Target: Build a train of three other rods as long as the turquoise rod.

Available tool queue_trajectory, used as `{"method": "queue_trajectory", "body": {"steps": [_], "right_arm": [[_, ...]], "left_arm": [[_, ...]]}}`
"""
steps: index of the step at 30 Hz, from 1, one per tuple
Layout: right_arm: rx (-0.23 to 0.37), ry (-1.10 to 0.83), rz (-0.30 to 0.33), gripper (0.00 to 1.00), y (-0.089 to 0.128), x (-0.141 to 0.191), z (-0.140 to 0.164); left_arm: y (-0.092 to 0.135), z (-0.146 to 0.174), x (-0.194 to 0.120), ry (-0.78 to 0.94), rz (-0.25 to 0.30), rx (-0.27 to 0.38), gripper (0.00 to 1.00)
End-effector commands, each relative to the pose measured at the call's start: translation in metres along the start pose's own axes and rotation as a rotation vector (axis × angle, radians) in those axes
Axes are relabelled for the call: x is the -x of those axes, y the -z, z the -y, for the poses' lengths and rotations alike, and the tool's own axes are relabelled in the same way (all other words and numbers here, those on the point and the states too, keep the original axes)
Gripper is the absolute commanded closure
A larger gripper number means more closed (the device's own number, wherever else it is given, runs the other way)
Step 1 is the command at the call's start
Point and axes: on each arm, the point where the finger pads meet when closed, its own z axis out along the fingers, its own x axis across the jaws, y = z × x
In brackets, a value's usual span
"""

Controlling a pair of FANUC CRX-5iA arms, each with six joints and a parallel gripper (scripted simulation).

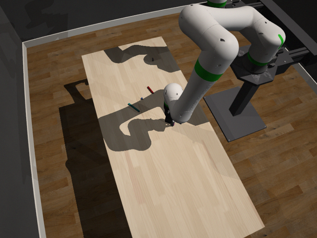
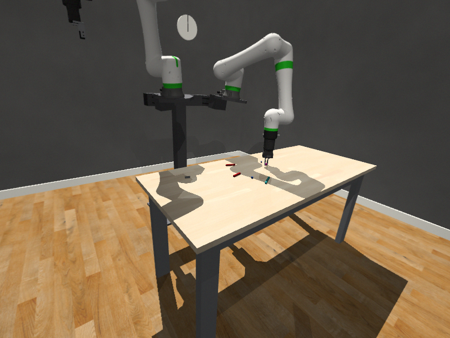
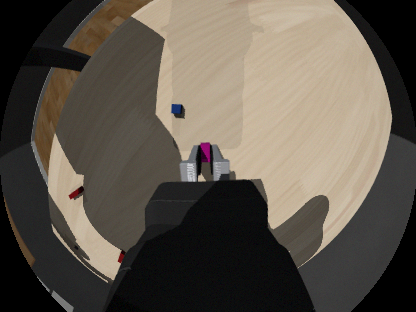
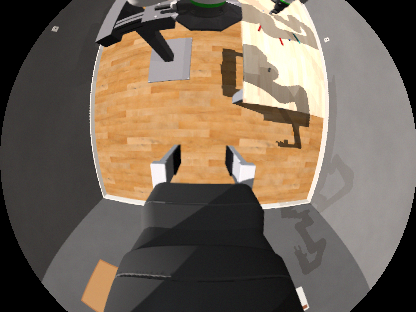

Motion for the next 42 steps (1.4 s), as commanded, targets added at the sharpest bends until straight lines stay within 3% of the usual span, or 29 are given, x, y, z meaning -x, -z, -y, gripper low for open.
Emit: {"method": "queue_trajectory", "body": {"steps": [1,17,24,26,34,42], "right_arm": [[0.002,0.0,0.0,0.0,0.001,0.0,0.0],[0.002,0.0,0.0,0.0,0.001,0.0,0.0],[0.002,0.0,0.0,0.0,0.001,0.0,0.0],[0.002,0.0,0.0,0.0,0.001,0.0,0.0],[0.002,0.0,0.0,0.0,0.001,0.0,0.0],[0.002,0.0,0.0,0.0,0.001,0.0,0.0]], "left_arm": [[0.001,-0.001,-0.001,0.0,-0.001,0.001,0.76],[0.004,-0.001,-0.001,0.0,-0.001,0.001,0.76],[0.043,-0.001,-0.001,0.0,-0.001,0.001,0.76],[0.043,-0.001,-0.001,0.0,-0.001,0.001,0.76],[0.094,-0.001,-0.001,0.0,-0.001,0.001,0.76],[0.101,-0.001,-0.001,0.0,-0.001,0.001,0.76]]}}
